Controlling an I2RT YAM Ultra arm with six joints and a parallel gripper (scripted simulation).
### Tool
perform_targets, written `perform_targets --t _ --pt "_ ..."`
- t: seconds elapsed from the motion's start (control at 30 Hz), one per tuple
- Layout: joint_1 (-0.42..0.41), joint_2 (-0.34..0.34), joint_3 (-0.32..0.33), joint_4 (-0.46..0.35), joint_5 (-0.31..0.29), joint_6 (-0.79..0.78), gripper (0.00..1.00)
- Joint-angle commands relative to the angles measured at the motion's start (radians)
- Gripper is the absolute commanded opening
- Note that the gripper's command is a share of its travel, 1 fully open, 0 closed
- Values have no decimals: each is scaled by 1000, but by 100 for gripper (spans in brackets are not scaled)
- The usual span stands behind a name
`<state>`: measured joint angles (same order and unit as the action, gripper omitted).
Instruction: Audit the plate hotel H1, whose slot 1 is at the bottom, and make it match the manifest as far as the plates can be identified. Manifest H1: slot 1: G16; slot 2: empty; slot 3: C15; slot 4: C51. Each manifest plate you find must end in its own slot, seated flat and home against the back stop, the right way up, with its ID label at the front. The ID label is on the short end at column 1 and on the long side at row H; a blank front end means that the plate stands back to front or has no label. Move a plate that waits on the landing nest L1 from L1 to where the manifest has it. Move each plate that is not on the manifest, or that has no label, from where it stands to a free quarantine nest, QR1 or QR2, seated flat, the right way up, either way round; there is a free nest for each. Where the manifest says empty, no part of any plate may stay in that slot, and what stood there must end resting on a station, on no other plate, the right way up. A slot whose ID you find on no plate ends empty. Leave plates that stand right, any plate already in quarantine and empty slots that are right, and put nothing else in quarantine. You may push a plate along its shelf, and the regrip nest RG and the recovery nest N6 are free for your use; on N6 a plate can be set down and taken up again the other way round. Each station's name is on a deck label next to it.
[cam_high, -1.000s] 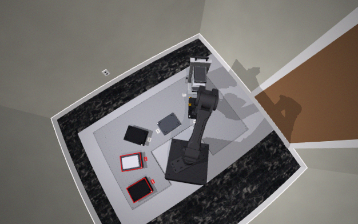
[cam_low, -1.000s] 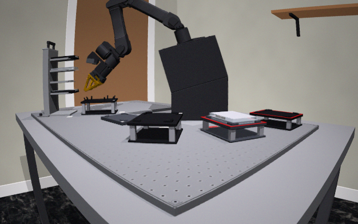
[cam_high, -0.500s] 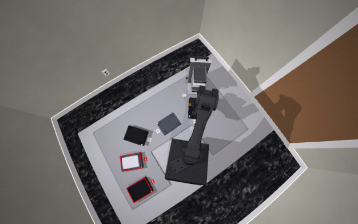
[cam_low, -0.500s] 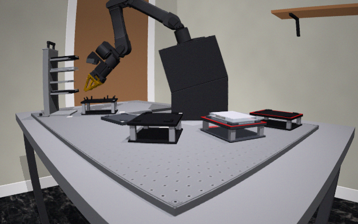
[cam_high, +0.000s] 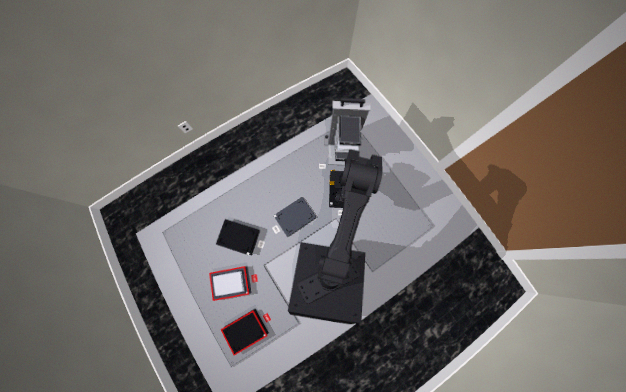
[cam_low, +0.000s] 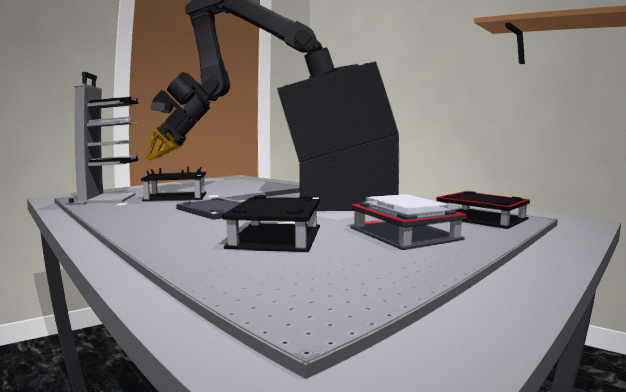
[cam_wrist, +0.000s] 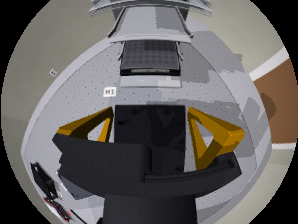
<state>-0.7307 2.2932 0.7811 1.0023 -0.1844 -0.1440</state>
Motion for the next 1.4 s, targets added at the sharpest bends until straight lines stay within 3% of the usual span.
perform_targets --t 0.0,0.33,0.9,1.37 --pt "0 -6 3 3 0 1 100" --pt "0 -6 3 3 0 1 100" --pt "-19 -1 -92 99 -16 -8 100" --pt "-35 -66 -187 128 -30 -17 100"
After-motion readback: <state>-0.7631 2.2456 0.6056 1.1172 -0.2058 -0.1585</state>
